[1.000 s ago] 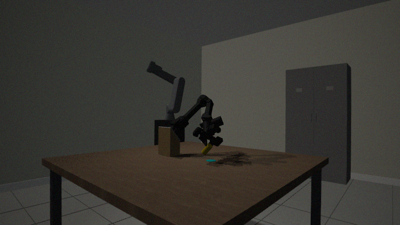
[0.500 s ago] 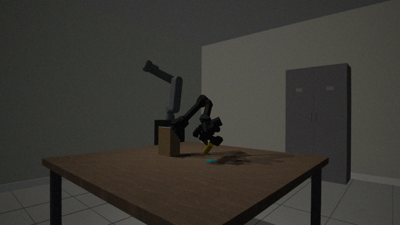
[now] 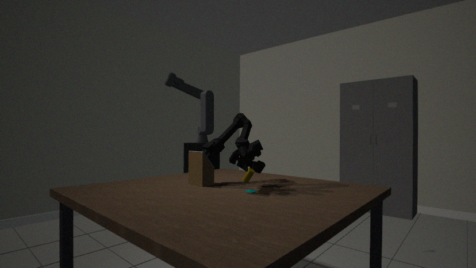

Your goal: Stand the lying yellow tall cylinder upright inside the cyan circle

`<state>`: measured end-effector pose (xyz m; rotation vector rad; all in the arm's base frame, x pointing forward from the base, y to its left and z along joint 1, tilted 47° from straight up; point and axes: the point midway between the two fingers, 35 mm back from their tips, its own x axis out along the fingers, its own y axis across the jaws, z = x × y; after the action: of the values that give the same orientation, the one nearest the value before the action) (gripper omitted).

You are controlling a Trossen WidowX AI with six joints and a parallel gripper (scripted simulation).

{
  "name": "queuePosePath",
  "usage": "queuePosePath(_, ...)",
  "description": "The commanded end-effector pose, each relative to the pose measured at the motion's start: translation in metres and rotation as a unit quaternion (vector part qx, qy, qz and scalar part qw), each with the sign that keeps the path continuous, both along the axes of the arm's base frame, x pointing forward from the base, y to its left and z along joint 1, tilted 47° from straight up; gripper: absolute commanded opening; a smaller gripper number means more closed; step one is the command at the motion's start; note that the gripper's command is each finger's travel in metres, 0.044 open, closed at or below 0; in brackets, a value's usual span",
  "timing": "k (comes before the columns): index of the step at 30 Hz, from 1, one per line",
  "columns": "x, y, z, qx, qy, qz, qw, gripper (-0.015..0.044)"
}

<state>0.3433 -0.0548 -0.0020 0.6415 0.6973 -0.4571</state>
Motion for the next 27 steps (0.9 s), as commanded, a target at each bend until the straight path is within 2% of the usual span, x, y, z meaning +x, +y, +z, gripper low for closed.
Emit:
queuePosePath(1, -0.002, -0.001, 0.003, -0.003, -0.012, -0.010, 1.000, 0.0105)
queuePosePath(27, -0.012, 0.002, 0.021, -0.009, -0.095, -0.060, 0.994, 0.0105)
